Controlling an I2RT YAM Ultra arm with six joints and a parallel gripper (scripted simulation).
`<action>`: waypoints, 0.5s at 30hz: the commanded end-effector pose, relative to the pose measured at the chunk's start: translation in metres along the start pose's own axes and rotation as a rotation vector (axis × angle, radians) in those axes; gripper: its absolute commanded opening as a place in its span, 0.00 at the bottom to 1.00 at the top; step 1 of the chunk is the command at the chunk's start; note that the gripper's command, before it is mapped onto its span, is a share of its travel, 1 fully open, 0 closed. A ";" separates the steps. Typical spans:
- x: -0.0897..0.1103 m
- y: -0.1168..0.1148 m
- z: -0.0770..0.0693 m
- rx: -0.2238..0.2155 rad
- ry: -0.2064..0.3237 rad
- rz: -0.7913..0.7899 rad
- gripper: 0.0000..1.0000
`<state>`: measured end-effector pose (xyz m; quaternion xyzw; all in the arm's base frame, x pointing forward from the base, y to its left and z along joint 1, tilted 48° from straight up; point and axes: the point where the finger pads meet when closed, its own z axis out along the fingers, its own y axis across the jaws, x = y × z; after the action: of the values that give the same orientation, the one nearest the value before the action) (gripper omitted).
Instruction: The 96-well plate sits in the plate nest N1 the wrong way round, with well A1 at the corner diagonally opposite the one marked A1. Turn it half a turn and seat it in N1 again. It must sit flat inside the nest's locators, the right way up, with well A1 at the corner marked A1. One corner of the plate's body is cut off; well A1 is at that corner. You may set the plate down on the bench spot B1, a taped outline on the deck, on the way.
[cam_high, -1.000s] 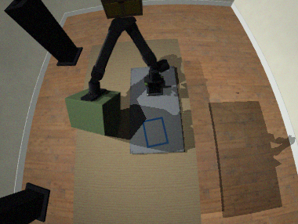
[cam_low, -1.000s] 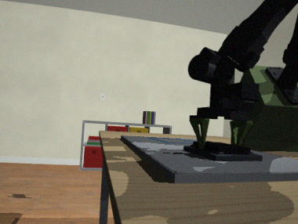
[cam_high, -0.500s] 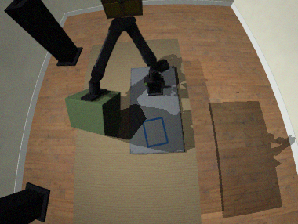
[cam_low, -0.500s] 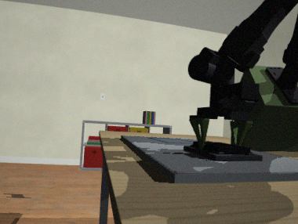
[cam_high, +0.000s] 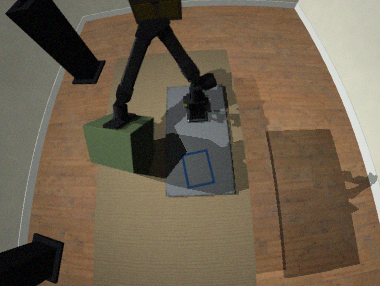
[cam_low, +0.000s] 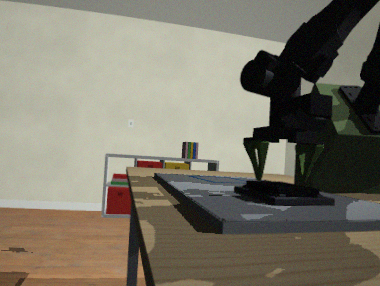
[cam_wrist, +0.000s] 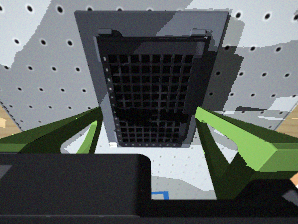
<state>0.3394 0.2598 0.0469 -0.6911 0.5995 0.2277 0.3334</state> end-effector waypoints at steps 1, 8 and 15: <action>0.001 -0.005 -0.016 0.014 -0.007 0.002 1.00; 0.001 -0.004 -0.035 0.014 -0.007 0.002 1.00; 0.001 -0.004 -0.048 0.014 -0.007 0.002 1.00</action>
<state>0.3387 0.2321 0.0718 -0.6900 0.6006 0.2255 0.3352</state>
